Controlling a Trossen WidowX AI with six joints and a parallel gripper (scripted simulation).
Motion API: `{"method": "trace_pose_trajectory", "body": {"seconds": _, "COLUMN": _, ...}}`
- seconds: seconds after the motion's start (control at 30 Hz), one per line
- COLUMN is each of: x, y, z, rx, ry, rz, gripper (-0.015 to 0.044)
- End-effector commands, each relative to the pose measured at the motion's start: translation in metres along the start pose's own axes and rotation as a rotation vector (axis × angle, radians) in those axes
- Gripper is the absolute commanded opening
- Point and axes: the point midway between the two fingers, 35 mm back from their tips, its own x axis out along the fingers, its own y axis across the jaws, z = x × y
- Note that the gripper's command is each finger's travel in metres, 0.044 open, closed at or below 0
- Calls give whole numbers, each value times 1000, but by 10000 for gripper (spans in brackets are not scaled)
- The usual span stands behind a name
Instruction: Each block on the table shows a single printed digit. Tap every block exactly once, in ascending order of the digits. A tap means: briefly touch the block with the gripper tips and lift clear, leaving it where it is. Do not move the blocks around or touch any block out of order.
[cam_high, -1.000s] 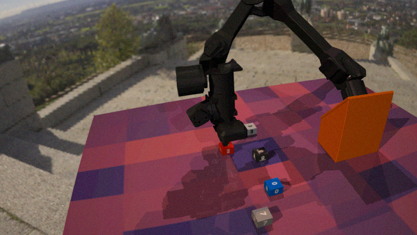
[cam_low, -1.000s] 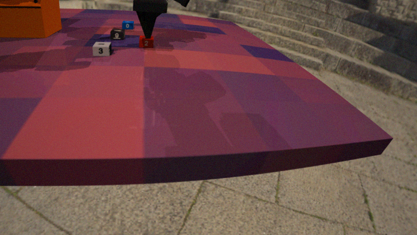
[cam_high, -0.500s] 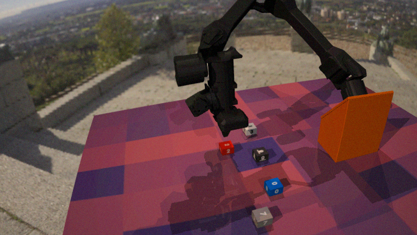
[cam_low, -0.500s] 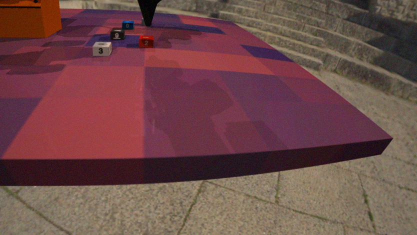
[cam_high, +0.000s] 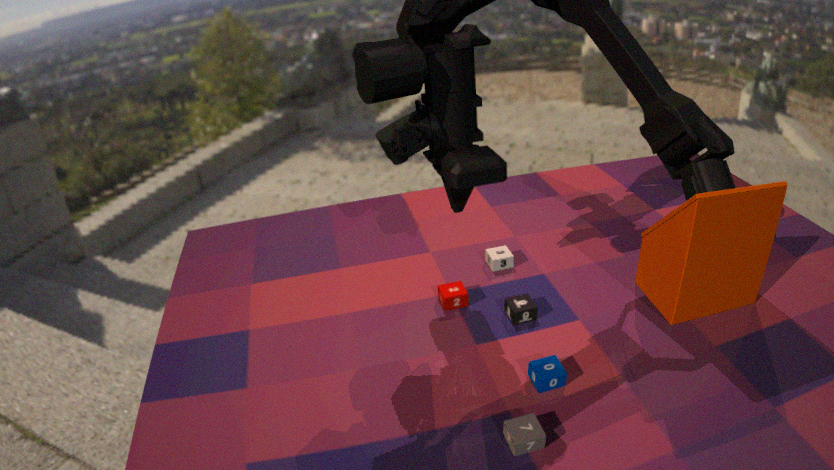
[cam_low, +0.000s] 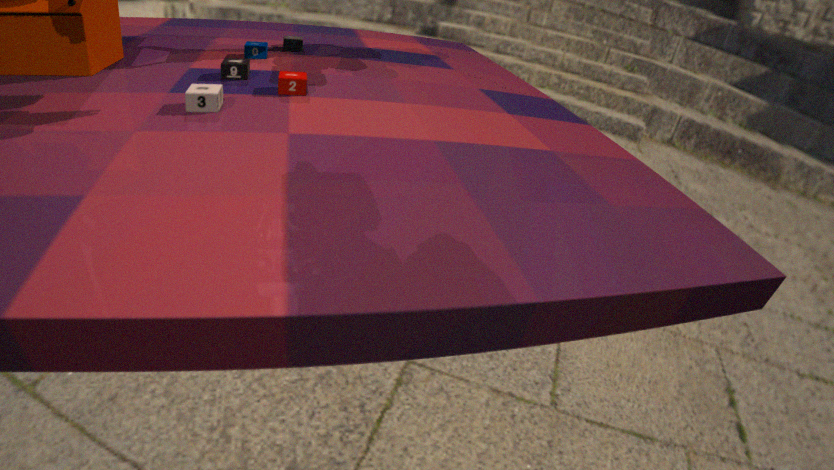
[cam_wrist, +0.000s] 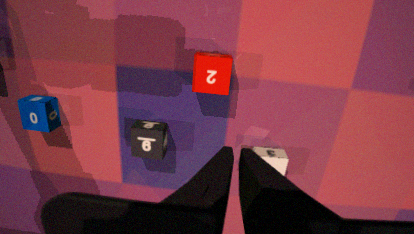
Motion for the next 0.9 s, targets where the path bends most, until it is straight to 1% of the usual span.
{"method": "trace_pose_trajectory", "body": {"seconds": 0.0, "x": -2, "y": -33, "z": -33, "rx": 9, "ry": 0, "rz": 3, "gripper": 20}}
{"method": "trace_pose_trajectory", "body": {"seconds": 0.13, "x": -1, "y": -54, "z": -67, "rx": 8, "ry": 2, "rz": 0, "gripper": 20}}
{"method": "trace_pose_trajectory", "body": {"seconds": 0.33, "x": 2, "y": -55, "z": -69, "rx": 8, "ry": 2, "rz": 0, "gripper": 20}}
{"method": "trace_pose_trajectory", "body": {"seconds": 0.4, "x": 24, "y": -54, "z": -66, "rx": 9, "ry": 1, "rz": 4, "gripper": 20}}
{"method": "trace_pose_trajectory", "body": {"seconds": 0.5, "x": 70, "y": -55, "z": -68, "rx": 9, "ry": 1, "rz": -1, "gripper": 20}}
{"method": "trace_pose_trajectory", "body": {"seconds": 0.53, "x": 78, "y": -56, "z": -69, "rx": 9, "ry": 1, "rz": -3, "gripper": 20}}
{"method": "trace_pose_trajectory", "body": {"seconds": 0.87, "x": 86, "y": -56, "z": -69, "rx": 9, "ry": 1, "rz": -4, "gripper": 20}}
